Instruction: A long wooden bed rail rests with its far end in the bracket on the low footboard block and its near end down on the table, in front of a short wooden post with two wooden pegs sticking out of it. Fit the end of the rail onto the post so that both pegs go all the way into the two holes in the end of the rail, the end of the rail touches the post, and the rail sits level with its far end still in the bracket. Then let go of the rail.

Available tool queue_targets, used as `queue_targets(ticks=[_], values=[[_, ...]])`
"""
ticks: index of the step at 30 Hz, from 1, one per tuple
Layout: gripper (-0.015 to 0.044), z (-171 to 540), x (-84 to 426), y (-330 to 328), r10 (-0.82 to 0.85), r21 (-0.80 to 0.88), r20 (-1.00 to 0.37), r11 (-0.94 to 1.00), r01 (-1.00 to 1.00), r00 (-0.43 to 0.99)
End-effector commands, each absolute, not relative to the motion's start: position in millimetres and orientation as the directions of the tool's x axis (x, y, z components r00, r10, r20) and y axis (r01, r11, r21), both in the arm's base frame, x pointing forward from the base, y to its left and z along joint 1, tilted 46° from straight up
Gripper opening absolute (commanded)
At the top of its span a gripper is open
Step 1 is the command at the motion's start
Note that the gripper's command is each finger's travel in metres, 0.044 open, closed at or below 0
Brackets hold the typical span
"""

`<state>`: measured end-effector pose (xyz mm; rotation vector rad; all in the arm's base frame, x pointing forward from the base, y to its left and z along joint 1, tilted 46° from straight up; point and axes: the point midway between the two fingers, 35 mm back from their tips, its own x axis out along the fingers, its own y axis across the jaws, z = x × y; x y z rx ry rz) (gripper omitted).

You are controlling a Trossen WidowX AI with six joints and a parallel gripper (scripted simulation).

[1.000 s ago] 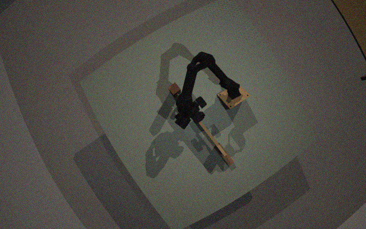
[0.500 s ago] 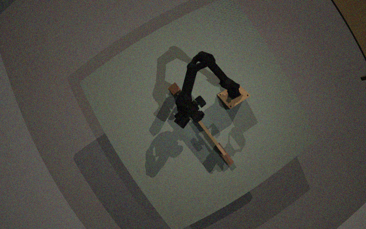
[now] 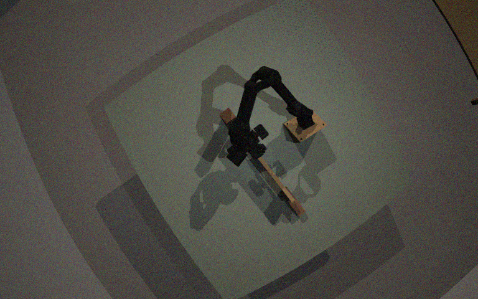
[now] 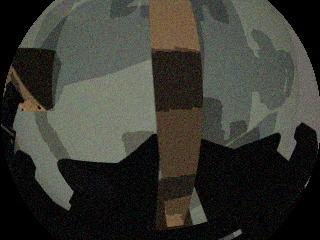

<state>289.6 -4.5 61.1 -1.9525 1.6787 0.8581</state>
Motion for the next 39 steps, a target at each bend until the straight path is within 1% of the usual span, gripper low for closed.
queue_targets(ticks=[1,39], values=[[0.0000,65.9,290.7,-4.1,-0.716,0.067,-0.693,-0.187,-0.980,0.090],[0.0000,74.9,292.8,-12.1,-0.716,0.067,-0.692,-0.187,-0.980,0.090]])
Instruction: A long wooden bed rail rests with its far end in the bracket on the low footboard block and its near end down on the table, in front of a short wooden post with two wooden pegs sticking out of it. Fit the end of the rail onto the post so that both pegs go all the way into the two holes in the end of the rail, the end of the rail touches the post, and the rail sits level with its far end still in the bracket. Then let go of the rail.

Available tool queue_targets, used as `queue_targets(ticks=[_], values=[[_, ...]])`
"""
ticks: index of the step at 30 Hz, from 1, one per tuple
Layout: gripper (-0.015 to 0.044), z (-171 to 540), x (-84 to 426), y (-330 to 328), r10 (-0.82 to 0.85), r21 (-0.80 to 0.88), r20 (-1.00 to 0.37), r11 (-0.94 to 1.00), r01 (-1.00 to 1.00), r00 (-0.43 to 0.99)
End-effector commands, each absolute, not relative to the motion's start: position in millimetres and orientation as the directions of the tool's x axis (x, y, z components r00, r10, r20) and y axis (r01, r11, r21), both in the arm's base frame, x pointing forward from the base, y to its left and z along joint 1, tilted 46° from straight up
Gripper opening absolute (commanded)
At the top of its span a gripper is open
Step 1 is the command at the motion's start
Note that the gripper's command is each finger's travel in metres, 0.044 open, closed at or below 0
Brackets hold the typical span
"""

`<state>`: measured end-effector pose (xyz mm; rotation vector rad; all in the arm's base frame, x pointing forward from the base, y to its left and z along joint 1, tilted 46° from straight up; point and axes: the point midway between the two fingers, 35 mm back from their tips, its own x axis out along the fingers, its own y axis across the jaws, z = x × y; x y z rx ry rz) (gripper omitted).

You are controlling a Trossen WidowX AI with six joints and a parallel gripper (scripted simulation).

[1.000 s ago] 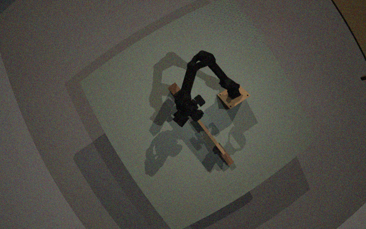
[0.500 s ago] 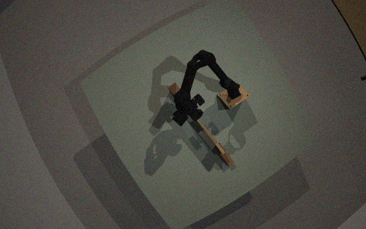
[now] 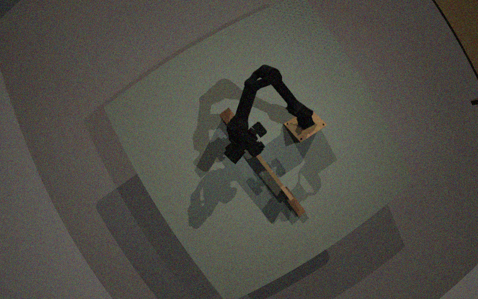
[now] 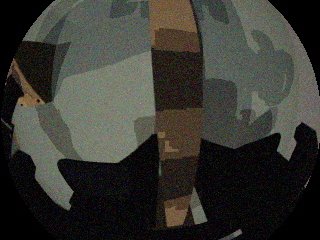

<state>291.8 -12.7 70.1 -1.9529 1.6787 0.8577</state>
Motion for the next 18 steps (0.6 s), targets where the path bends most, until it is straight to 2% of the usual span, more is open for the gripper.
queue_targets(ticks=[1,18], values=[[0.0000,75.1,292.8,-12.3,-0.716,0.067,-0.692,-0.187,-0.980,0.090],[0.0000,79.2,293.7,-15.9,-0.716,0.067,-0.692,-0.187,-0.980,0.090]])
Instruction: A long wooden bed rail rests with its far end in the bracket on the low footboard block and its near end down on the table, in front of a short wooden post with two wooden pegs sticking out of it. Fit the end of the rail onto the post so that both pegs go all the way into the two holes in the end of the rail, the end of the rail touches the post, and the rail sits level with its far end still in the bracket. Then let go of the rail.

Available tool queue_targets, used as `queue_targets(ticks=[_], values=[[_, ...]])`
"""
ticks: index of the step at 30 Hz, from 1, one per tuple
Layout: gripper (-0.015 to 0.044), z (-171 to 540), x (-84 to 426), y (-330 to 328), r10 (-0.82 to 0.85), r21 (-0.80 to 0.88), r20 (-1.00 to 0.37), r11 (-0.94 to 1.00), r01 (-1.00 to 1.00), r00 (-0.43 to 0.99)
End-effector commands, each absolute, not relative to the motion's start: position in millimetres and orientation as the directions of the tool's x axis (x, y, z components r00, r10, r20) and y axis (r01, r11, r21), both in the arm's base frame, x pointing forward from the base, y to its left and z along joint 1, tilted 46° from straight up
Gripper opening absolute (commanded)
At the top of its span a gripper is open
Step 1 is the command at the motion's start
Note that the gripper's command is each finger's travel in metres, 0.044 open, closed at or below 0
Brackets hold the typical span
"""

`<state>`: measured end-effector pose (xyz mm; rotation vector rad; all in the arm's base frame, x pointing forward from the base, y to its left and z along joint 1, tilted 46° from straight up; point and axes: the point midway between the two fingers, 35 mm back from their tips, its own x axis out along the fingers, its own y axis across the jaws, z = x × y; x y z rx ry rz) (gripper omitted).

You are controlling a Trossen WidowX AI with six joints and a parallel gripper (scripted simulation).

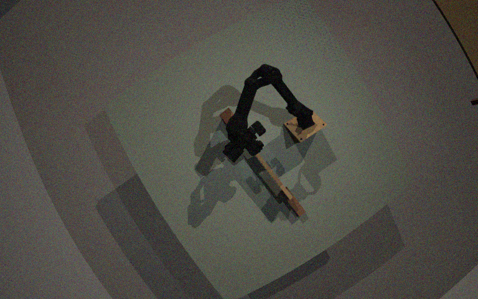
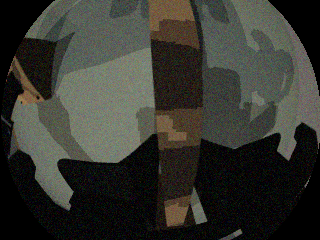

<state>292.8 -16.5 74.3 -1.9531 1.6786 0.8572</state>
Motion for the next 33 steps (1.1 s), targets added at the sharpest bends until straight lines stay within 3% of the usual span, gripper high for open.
queue_targets(ticks=[1,6,23,33], values=[[0.0000,79,294,-16,-0.716,0.067,-0.692,-0.187,-0.980,0.090],[0.0000,81,294,-17,-0.716,0.067,-0.692,-0.187,-0.980,0.090],[0.0440,76,293,-18,-0.719,0.075,-0.690,-0.180,-0.981,0.079],[0.0440,75,285,24,-0.715,0.067,-0.694,-0.187,-0.980,0.089]])
